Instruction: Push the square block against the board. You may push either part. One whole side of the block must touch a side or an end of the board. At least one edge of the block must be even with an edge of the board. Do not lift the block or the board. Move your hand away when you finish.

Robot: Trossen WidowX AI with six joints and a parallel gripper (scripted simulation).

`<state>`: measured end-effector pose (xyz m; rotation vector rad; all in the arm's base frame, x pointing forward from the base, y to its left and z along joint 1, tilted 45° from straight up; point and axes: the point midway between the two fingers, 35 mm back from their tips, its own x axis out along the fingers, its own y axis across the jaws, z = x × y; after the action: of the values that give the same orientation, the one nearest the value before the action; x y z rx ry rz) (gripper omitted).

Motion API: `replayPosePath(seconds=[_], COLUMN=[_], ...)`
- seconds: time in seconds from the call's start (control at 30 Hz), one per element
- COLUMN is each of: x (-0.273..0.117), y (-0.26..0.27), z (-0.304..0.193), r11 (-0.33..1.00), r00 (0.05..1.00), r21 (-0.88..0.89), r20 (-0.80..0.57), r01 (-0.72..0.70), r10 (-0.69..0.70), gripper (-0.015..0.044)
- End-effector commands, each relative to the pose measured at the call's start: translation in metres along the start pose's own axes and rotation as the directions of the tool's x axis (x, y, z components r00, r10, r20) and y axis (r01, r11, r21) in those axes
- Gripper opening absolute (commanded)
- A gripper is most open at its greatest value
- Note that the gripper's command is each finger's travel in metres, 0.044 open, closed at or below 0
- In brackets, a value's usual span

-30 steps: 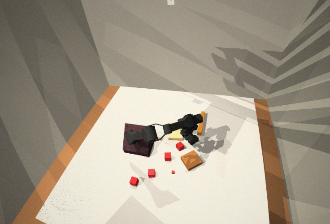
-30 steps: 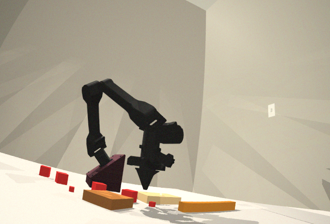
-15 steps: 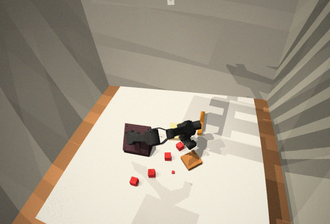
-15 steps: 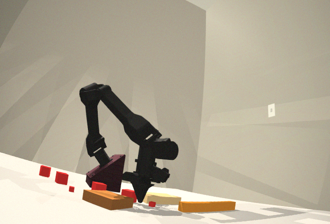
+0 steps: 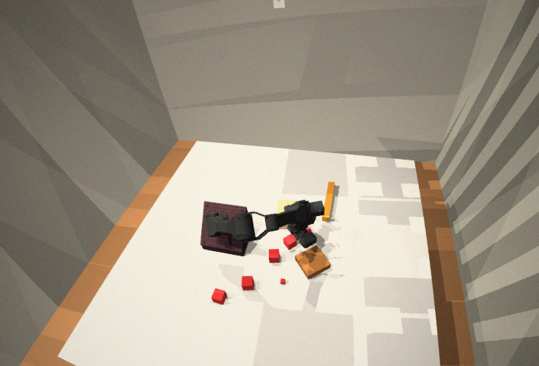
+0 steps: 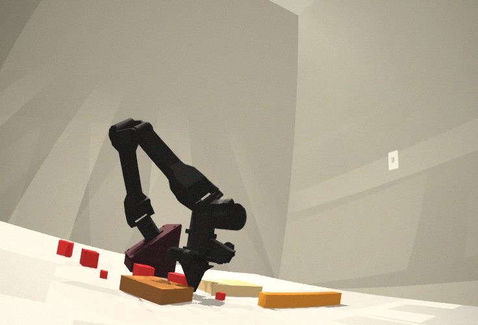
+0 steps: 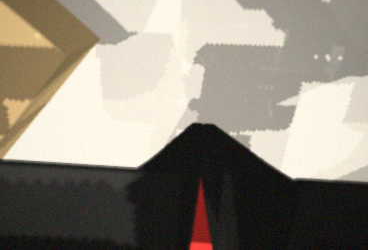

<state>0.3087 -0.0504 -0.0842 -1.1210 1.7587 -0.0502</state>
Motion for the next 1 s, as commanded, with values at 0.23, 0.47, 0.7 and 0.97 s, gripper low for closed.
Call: replayPosePath(seconds=[0.23,0.47,0.7,0.97], x=[-0.002,-0.001,-0.001,-0.001], y=[-0.003,-0.002,-0.001,0.000], z=[-0.018,-0.030,-0.041,-0.053], r11=[1.000,1.000,1.000,1.000], r00=[1.000,1.000,1.000,1.000], r21=[0.001,0.001,0.001,0.000], r20=[0.003,0.002,0.002,0.001], r01=[0.009,0.009,0.009,0.009], r10=[-0.009,-0.009,-0.009,-0.009], gripper=[0.0000,0.0000,0.0000,0.0000])
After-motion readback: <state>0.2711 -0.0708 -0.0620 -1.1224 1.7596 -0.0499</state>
